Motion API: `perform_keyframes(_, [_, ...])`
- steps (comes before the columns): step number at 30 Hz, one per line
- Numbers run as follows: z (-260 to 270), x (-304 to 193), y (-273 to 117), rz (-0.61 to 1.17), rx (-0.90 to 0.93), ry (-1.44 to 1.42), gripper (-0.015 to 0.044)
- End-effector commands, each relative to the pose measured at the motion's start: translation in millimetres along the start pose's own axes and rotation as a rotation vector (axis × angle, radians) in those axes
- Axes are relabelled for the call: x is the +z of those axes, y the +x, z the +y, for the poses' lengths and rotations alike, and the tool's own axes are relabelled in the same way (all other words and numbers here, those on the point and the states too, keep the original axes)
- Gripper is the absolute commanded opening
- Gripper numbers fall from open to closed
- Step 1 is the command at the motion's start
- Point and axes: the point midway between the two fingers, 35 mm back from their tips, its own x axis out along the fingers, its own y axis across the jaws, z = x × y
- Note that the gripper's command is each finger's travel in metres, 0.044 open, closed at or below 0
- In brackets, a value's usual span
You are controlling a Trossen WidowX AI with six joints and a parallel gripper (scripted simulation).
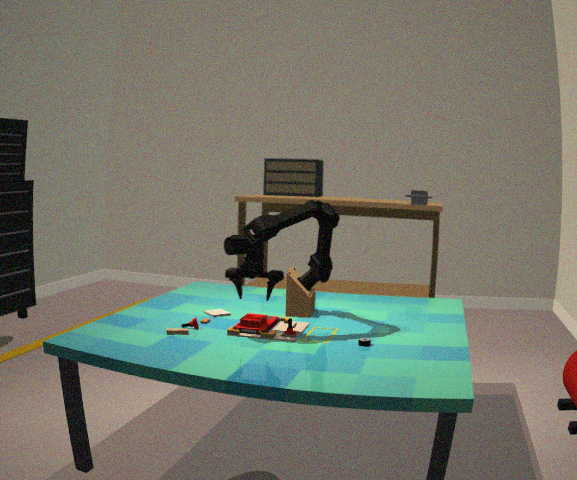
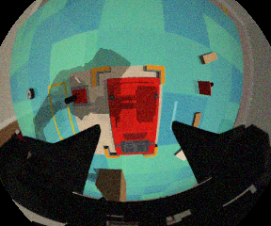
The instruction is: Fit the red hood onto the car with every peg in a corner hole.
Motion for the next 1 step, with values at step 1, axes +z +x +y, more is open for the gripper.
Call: perform_keyframes(1, [-0.3, 0.0, -0.6, 0.001, -0.003, -0.005, 0.0440])
